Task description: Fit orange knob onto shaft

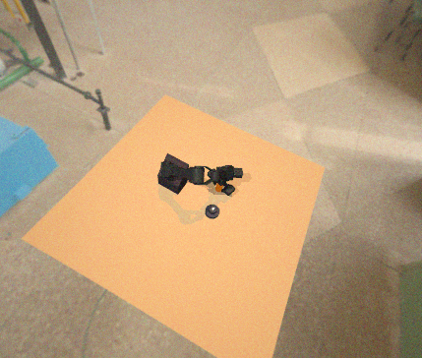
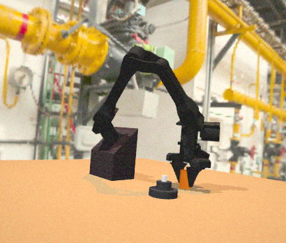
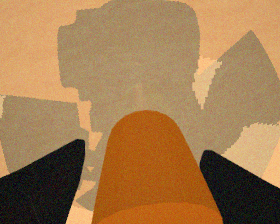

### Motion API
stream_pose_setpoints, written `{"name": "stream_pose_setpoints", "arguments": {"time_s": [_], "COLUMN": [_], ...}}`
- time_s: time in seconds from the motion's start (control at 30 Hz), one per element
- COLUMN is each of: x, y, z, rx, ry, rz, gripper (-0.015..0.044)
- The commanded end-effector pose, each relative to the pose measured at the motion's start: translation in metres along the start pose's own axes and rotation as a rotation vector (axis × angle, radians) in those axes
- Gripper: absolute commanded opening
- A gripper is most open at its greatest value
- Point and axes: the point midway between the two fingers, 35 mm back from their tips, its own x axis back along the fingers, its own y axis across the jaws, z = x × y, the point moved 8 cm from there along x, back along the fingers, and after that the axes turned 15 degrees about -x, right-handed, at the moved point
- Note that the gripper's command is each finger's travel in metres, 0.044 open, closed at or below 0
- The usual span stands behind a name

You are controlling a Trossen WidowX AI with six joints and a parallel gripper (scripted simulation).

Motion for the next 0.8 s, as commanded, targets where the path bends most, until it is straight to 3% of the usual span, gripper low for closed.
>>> {"name": "stream_pose_setpoints", "arguments": {"time_s": [0.0, 0.23, 0.4, 0.77], "x": [0.000, 0.000, 0.007, 0.039], "y": [0.000, 0.000, -0.001, -0.003], "z": [0.000, 0.000, -0.002, -0.006], "rx": [0.005, 0.005, 0.005, 0.006], "ry": [0.001, 0.001, -0.001, -0.006], "rz": [0.005, 0.005, 0.004, 0.002], "gripper": [0.0204, 0.0138, 0.0006, 0.0000]}}
